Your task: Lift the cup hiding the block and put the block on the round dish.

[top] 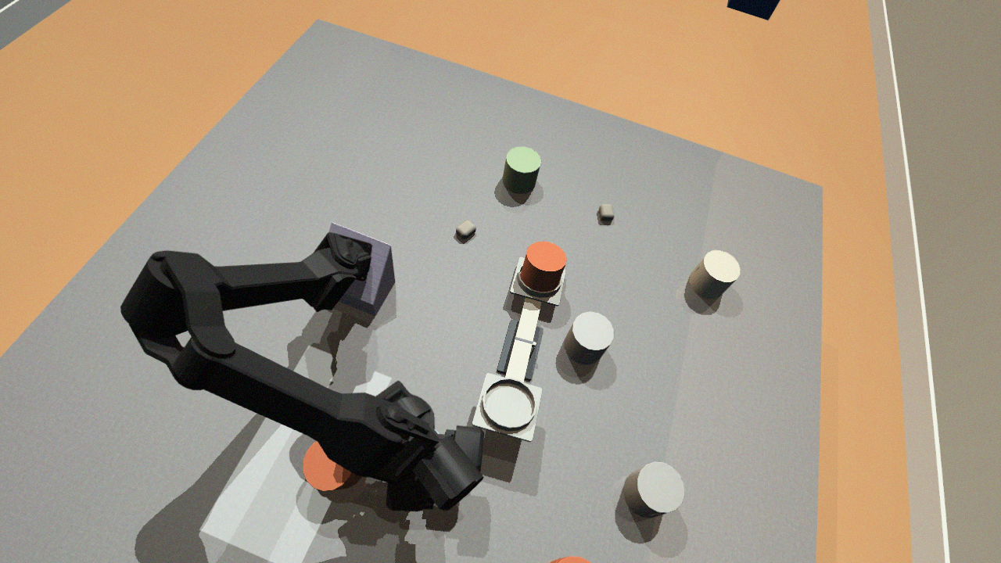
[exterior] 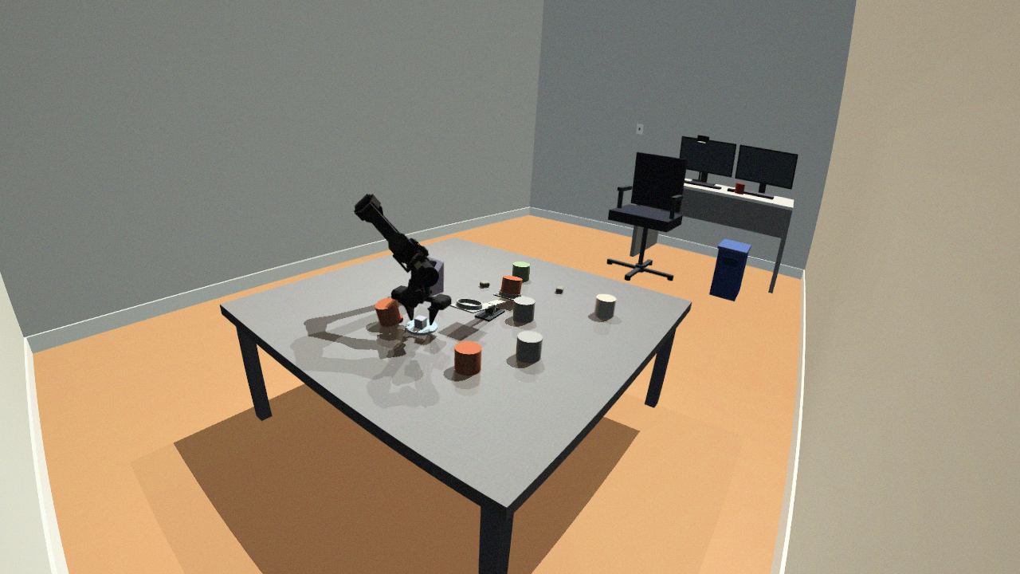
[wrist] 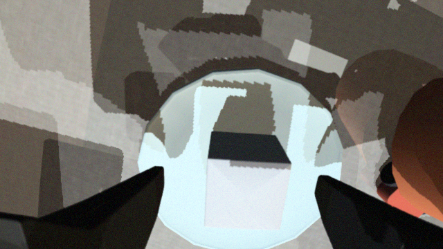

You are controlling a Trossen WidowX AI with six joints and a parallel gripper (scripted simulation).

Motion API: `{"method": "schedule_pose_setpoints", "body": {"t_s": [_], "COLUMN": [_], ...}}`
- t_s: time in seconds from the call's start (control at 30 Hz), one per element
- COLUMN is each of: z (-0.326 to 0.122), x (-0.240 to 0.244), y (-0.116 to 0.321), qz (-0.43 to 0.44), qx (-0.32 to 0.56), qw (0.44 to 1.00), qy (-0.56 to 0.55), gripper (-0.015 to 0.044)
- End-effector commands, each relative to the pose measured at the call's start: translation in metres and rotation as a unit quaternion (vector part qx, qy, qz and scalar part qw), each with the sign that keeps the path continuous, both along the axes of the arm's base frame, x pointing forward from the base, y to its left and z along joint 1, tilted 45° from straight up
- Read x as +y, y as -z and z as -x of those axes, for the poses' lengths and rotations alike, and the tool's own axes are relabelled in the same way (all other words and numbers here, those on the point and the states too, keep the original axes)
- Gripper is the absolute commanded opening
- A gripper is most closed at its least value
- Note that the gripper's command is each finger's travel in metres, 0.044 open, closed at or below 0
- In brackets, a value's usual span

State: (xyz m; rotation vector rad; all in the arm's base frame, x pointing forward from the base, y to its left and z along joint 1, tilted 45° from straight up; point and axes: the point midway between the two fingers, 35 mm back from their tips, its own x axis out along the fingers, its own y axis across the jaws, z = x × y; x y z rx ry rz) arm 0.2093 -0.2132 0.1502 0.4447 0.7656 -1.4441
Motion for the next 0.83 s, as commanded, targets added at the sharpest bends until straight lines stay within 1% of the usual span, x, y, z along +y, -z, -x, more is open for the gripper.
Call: {"method": "schedule_pose_setpoints", "body": {"t_s": [0.0, 0.2, 0.4, 0.53, 0.8], "z": [0.000, -0.002, -0.002, -0.002, -0.002], "x": [0.003, 0.038, 0.043, 0.066, 0.067], "y": [-0.003, -0.033, -0.038, -0.060, -0.061], "qz": [-0.002, -0.006, -0.006, -0.007, -0.007], "qx": [0.001, 0.005, 0.006, 0.007, 0.007], "qw": [1.000, 1.000, 1.000, 1.000, 1.000], "qy": [0.000, -0.001, -0.002, -0.006, -0.007], "gripper": [0.0440, 0.0440, 0.0440, 0.0440, 0.0440]}}
